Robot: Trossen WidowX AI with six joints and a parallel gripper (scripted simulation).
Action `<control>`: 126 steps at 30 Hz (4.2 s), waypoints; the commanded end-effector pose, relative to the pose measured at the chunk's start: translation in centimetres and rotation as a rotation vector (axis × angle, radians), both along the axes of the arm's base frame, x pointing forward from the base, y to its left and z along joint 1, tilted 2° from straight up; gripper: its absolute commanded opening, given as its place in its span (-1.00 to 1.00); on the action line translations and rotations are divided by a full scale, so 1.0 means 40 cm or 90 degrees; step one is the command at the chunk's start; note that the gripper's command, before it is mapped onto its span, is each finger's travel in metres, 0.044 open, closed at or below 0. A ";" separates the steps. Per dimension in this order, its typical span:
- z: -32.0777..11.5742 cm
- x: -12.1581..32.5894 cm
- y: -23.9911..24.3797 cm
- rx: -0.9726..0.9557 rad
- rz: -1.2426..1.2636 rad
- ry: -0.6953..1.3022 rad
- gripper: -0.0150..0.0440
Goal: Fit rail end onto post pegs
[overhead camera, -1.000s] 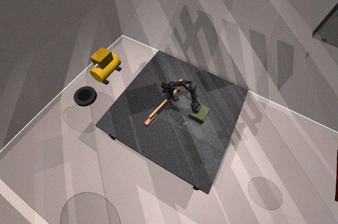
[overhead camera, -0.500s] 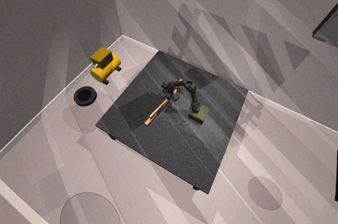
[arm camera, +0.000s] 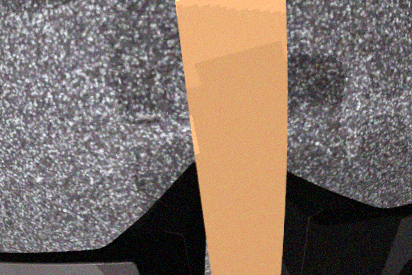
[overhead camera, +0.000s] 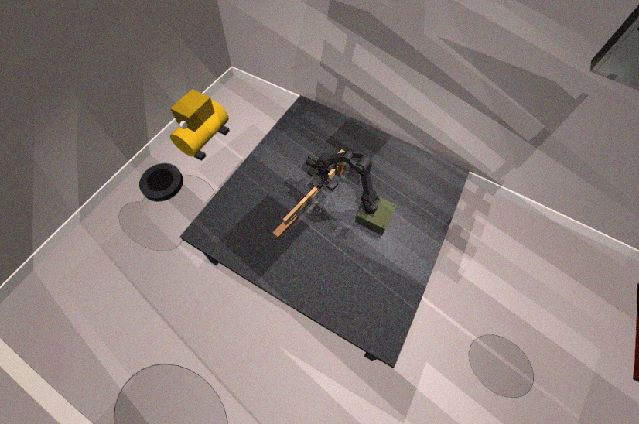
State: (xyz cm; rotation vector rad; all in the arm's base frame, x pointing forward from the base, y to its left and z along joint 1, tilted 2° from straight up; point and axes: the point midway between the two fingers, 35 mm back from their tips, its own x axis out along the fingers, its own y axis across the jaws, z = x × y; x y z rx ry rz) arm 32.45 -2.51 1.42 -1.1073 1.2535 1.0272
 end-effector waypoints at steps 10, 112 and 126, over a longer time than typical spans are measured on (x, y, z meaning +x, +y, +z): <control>0.003 -0.002 -0.011 -0.001 0.002 -0.001 -0.49; 0.005 -0.016 -0.090 -0.003 0.002 0.000 -0.49; 0.003 -0.017 -0.100 -0.003 0.002 0.000 -0.49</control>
